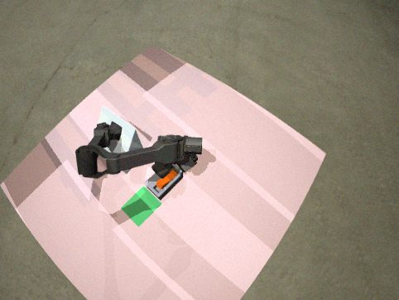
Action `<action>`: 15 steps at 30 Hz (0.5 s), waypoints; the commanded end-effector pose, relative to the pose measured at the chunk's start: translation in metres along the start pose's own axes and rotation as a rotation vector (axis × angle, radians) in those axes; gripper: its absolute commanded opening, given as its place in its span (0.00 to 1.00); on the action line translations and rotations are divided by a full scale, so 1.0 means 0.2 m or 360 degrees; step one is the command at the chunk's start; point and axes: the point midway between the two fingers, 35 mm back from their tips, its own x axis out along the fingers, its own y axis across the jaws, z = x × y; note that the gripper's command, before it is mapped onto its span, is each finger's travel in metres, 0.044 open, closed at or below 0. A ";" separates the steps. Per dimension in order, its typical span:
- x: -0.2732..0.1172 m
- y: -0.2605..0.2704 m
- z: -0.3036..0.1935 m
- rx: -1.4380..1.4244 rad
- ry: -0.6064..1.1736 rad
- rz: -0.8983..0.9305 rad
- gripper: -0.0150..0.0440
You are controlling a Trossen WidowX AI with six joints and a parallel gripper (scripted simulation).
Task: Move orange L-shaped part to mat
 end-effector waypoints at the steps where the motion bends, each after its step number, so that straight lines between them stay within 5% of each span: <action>1: 0.22 -0.02 -0.03 -0.0014 0.0022 -0.0027 0.56; 15: 0.27 -0.02 -0.03 -0.0014 0.0021 -0.0027 0.56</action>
